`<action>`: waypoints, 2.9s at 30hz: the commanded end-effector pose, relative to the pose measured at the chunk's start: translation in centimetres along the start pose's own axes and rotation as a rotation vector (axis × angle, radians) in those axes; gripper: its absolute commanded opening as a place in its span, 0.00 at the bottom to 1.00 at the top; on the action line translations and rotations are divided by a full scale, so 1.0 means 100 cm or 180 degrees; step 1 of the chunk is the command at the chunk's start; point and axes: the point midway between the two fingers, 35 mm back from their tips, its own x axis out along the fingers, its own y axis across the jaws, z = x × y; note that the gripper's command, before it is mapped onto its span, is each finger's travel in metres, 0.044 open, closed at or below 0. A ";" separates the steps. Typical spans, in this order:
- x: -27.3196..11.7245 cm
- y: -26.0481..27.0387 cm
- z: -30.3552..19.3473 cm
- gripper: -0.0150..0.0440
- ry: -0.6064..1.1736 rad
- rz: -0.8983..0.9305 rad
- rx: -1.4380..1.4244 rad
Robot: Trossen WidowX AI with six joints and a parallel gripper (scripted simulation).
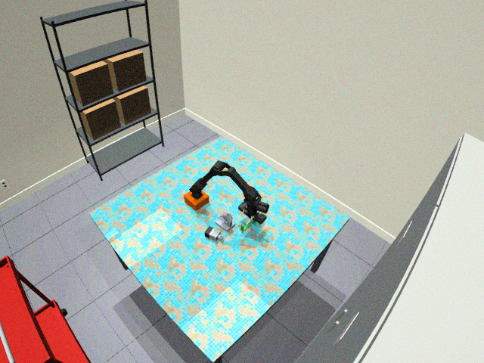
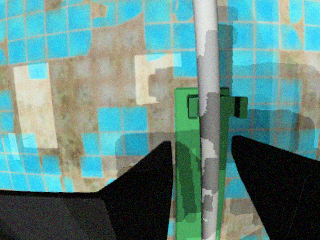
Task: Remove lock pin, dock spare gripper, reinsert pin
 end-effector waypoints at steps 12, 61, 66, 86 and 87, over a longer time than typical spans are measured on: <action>0.001 0.000 -0.001 0.25 0.0010 -0.0002 -0.0010; -0.041 0.007 -0.029 0.25 0.0083 0.0306 0.0147; -0.049 0.003 -0.043 0.25 0.0085 0.0304 0.0193; -0.032 0.001 -0.054 0.25 0.0078 0.0293 0.0214; -0.030 0.001 -0.054 0.25 0.0078 0.0291 0.0214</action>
